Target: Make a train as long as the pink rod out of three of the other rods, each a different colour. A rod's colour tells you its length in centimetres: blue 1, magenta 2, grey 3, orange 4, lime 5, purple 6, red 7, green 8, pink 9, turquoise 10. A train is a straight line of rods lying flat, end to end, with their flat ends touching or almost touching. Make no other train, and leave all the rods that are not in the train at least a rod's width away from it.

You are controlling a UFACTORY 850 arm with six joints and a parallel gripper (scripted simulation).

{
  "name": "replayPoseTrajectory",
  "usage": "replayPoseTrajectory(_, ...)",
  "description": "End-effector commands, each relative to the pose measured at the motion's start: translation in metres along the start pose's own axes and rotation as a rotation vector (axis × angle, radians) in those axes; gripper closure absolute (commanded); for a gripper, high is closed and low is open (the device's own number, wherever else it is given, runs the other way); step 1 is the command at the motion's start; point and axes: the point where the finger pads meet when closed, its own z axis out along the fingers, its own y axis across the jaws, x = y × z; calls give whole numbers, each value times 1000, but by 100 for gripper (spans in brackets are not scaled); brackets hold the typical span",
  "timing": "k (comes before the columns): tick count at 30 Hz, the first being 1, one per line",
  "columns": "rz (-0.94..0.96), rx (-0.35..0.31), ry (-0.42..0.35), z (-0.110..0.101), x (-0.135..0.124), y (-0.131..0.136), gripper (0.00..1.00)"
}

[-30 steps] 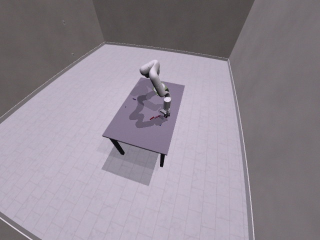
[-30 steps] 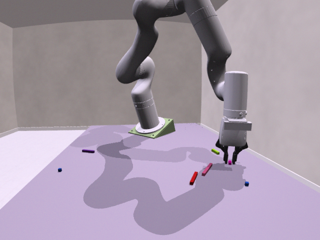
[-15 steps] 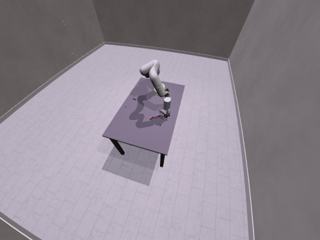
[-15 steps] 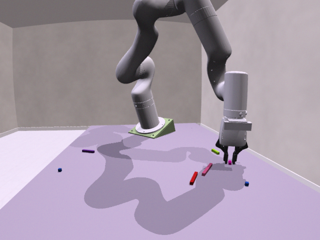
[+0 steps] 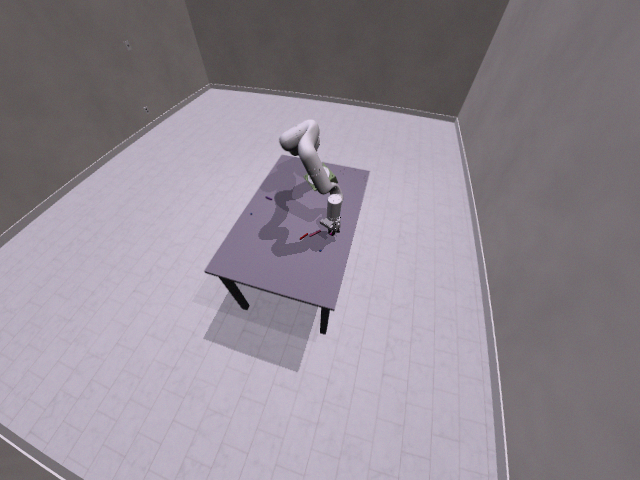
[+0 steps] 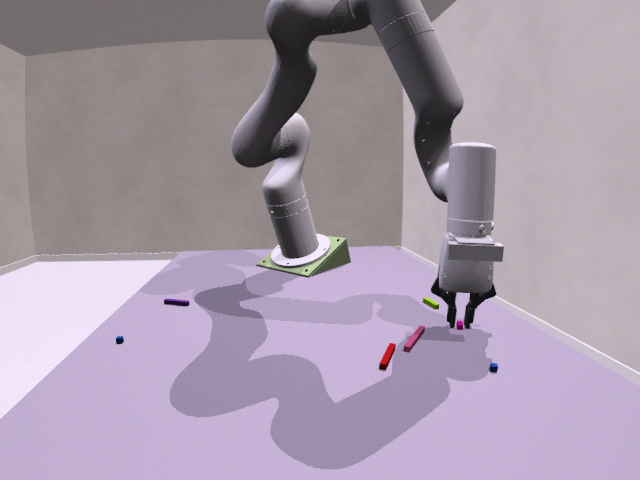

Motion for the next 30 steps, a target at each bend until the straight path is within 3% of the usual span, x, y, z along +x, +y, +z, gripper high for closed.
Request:
replayPoseTrajectory(1, 0, 2, 1, -1, 1, -1, 76)
replayPoseTrajectory(6, 0, 2, 1, -1, 1, -1, 76)
replayPoseTrajectory(7, 0, 2, 1, -1, 1, -1, 96)
replayPoseTrajectory(30, 0, 2, 1, -1, 1, -1, 96)
